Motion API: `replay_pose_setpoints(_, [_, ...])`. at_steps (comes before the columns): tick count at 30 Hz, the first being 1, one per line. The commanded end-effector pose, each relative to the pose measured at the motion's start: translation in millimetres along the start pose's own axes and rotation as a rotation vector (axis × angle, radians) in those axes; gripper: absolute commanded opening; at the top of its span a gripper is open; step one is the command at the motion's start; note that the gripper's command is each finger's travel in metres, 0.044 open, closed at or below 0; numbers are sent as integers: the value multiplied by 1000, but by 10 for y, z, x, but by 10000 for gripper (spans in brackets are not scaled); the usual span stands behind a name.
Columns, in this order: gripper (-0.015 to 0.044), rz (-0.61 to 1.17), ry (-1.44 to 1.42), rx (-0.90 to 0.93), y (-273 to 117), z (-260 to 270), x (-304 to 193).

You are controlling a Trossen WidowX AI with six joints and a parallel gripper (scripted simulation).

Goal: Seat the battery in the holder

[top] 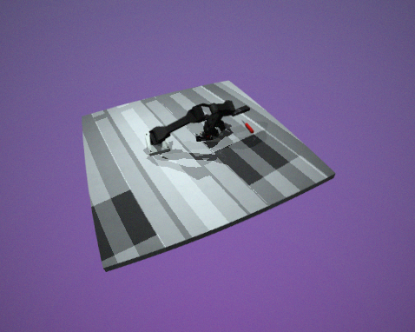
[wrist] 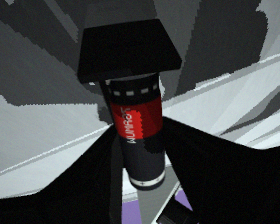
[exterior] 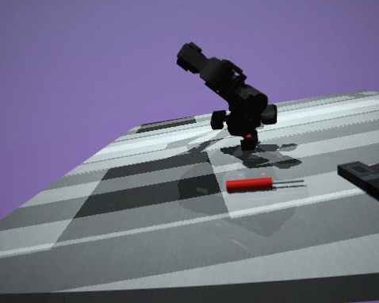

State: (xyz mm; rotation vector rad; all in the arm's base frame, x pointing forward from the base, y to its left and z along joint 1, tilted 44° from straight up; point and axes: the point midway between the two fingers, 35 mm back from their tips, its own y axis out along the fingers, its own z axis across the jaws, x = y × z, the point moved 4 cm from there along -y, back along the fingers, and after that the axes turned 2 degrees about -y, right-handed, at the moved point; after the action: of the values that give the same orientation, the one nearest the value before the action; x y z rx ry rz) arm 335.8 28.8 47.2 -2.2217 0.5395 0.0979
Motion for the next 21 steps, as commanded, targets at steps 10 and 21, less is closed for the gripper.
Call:
replay_pose_setpoints(10, [86, -71, -6, 3, 25, 23, 15])
replay_pose_setpoints(21, [86, -127, -11, 4, 50, 33, -8])
